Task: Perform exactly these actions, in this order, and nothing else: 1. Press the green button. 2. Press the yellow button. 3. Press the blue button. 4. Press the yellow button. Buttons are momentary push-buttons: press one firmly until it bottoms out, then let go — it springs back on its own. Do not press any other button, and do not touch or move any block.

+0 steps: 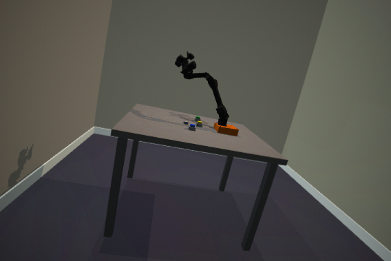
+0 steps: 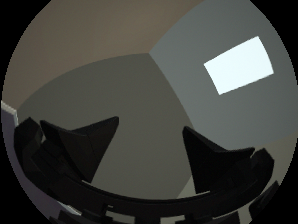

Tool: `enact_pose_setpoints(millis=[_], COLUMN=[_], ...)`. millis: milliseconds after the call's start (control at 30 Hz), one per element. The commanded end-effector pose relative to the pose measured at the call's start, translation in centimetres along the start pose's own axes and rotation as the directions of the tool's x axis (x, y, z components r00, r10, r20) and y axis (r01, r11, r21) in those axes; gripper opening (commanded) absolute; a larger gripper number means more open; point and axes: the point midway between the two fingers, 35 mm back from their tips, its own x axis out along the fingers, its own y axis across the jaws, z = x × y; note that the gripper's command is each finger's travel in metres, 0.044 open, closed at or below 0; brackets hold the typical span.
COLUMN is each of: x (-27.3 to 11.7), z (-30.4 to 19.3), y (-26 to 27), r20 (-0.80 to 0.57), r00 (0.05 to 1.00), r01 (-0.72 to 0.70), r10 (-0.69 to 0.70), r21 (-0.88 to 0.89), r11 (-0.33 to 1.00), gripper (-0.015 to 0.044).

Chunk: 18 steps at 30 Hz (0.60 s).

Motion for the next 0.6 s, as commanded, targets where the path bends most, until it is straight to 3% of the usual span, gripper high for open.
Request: enact_pose_setpoints(millis=[0,133,267,567], x=[0.0,-1.5,-6.4,-13.9], z=[0.0,-1.2,-3.9,-7.3], y=[0.3,5.2,10.0,12.5], r20=[0.002,0.013,-0.037,-0.124], r00=[1.0,0.944,0.743,0.443], r01=[-0.016,-0.33,-0.669,-0.893], r10=[0.016,0.33,0.668,0.888], r21=[-0.002,-0.033,-0.037,0.018], r11=[1.0,0.943,0.742,0.449], gripper=[0.04,0.04,0.04,0.04])
